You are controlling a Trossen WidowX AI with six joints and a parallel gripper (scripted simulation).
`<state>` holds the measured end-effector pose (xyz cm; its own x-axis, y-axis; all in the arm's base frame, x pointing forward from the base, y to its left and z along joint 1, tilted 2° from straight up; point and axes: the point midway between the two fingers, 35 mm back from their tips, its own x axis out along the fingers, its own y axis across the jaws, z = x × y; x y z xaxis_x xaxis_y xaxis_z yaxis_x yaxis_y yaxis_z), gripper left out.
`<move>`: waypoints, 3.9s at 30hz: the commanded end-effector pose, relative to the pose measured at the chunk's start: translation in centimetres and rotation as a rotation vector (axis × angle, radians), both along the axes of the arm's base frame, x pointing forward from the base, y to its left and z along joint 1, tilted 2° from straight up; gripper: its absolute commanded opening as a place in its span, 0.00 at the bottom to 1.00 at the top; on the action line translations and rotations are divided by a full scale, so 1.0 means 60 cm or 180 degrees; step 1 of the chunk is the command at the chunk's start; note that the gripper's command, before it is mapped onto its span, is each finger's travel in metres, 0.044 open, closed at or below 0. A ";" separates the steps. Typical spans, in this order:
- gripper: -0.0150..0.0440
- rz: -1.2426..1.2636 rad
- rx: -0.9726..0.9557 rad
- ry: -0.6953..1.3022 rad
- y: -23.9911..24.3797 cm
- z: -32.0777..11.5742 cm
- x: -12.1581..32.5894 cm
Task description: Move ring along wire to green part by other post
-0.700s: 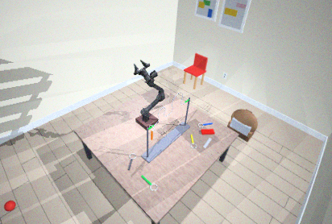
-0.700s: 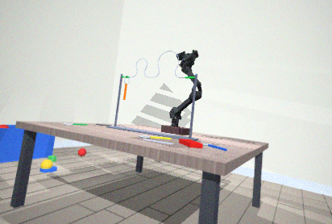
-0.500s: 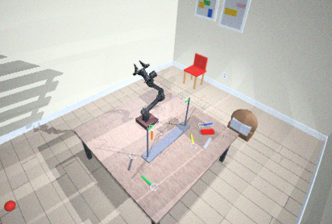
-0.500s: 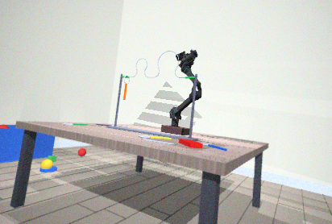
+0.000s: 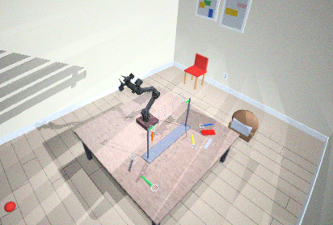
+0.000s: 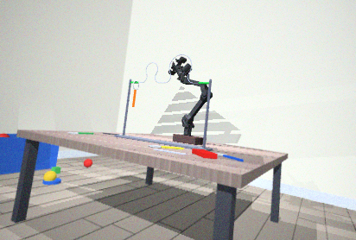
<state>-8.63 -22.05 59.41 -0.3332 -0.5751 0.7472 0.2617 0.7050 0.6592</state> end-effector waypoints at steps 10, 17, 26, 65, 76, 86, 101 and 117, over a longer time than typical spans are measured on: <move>0.53 0.0504 0.1116 0.1889 -0.241 -0.221 0.149; 0.53 0.0928 0.1260 0.2999 -0.291 -0.374 0.261; 0.53 0.1611 0.0875 0.4318 -0.266 -0.568 0.390; 0.53 0.2580 -0.0554 0.5424 -0.114 -0.694 0.578; 0.53 0.2579 -0.0556 0.5421 -0.118 -0.693 0.607; 0.53 0.2577 -0.0558 0.5418 -0.120 -0.692 0.633; 0.53 0.2576 -0.0561 0.5412 -0.121 -0.692 0.673; 0.53 0.2575 -0.0562 0.5409 -0.121 -0.692 0.687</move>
<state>32.51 -29.18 17.81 0.9967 -0.0804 0.0057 0.0803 0.9968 0.0046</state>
